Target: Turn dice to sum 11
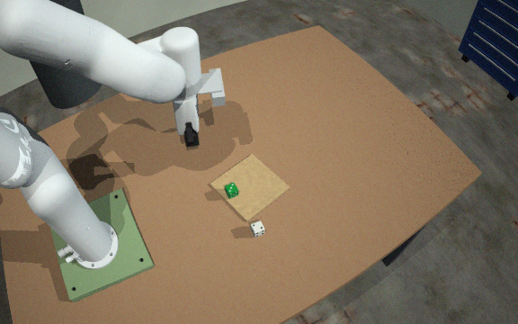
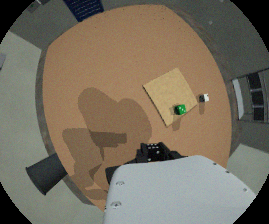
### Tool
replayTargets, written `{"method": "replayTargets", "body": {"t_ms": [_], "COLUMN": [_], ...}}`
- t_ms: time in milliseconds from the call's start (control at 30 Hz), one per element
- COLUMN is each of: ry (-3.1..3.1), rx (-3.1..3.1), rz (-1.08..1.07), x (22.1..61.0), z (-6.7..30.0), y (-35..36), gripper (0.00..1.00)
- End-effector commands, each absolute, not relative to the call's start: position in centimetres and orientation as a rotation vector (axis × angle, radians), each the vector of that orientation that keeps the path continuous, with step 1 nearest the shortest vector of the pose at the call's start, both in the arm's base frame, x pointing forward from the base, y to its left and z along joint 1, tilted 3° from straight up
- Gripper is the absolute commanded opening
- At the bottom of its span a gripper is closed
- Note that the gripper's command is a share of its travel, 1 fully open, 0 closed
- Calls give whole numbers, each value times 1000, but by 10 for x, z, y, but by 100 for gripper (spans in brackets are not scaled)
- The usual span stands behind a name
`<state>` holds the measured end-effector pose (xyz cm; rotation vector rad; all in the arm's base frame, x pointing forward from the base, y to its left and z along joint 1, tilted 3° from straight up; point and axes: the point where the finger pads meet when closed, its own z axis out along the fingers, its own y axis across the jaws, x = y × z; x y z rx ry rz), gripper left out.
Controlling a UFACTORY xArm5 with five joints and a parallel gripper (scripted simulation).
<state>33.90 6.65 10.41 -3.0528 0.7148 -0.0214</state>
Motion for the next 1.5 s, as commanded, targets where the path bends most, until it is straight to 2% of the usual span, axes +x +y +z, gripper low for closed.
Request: {"method": "replayTargets", "body": {"t_ms": [0, 467, 1033, 1467], "ry": [533, 266, 265, 265], "rx": [-3090, -3132, -3132, -3133], "rz": [-38, -51, -51, -51], "x": [374, 408, 408, 410], "z": [111, 116, 114, 79], "y": [18, -65, -66, -67], "gripper": [21, 21, 21, 21]}}
